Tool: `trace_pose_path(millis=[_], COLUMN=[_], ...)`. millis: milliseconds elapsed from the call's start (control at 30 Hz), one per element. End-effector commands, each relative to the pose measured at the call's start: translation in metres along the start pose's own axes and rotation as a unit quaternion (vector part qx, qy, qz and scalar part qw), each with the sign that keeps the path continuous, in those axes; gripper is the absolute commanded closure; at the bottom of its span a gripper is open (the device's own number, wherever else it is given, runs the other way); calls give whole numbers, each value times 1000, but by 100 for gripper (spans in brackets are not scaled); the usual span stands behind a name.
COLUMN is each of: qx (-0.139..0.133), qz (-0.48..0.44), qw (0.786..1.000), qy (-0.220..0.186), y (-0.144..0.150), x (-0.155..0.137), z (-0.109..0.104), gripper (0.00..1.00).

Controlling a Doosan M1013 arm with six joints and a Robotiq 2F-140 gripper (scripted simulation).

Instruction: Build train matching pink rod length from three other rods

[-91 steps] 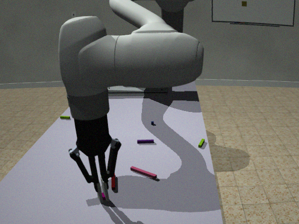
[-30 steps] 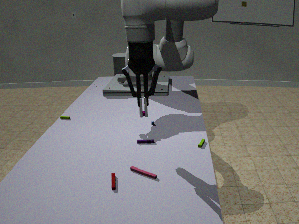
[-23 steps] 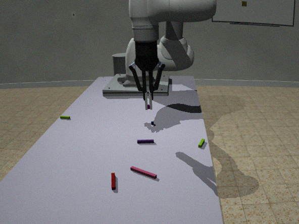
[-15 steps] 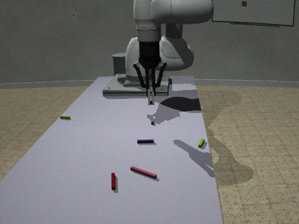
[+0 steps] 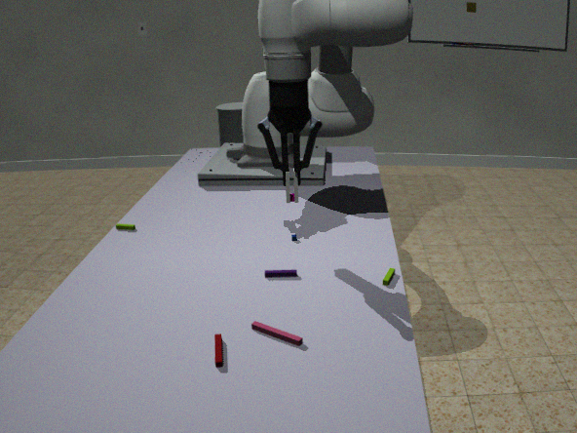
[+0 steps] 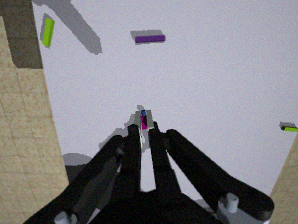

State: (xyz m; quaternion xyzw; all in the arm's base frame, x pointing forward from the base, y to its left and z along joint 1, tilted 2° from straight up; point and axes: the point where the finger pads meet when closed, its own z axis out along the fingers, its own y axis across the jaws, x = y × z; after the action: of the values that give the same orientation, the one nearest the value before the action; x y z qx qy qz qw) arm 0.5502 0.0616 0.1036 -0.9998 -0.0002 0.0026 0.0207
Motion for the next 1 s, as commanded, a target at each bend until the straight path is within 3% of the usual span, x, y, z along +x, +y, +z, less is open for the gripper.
trace_pose_path(millis=[0,967], qx=[0,0], qz=[0,0], qw=[1000,1000], qy=[0,0], y=[0,-1], x=[0,0], z=[1,85], gripper=[88,88])
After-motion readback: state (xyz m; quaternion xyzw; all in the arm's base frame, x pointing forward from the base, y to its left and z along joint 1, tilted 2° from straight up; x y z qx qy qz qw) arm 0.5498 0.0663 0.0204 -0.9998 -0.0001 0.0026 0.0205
